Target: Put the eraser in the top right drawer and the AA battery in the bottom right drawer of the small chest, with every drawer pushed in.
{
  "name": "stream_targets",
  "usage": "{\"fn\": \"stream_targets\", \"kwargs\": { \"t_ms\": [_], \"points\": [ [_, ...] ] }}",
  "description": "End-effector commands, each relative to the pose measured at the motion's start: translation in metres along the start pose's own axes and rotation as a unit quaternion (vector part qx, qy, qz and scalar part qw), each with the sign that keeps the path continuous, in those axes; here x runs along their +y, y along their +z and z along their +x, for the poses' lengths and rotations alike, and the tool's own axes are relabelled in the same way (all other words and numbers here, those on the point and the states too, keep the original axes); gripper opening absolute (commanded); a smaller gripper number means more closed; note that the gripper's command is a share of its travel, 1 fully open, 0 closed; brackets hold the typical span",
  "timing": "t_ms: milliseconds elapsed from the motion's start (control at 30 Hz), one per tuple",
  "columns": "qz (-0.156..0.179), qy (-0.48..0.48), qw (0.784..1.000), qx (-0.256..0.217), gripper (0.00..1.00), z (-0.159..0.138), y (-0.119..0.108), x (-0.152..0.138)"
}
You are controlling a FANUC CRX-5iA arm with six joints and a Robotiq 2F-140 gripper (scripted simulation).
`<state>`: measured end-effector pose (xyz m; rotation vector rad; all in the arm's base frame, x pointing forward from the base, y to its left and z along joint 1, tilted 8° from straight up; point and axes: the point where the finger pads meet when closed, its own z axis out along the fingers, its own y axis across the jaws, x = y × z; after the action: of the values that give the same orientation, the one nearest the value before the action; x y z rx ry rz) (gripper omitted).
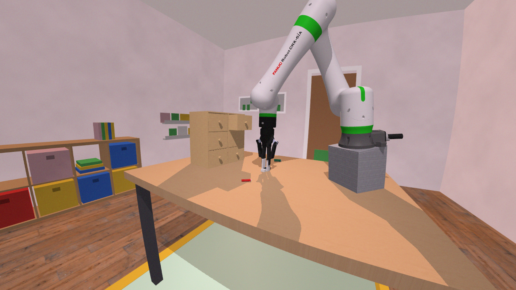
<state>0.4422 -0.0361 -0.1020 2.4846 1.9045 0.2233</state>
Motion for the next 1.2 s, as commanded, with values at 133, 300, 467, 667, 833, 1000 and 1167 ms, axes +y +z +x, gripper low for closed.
{"fn": "stream_targets", "kwargs": {
  "t_ms": [133, 300, 467, 667, 833, 1000, 1167],
  "points": [
    [0.000, 0.000, 1.000, 0.000, 0.11, 0.000, 0.000, 0.000],
    [0.000, 0.000, 1.000, 0.000, 0.11, 0.000, -0.011, 0.000],
    [0.000, 0.000, 1.000, 0.000, 0.11, 0.000, -0.041, 0.000],
    [0.000, 0.000, 1.000, 0.000, 0.11, 0.000, -0.098, 0.000],
    [0.000, 0.000, 1.000, 0.000, 0.11, 0.000, -0.100, 0.000],
    [0.000, 0.003, 1.000, 0.000, 0.11, 0.000, -0.100, 0.000],
    [0.000, 0.089, 0.996, 0.000, 0.11, -0.001, -0.100, 0.006]
  ]
}}
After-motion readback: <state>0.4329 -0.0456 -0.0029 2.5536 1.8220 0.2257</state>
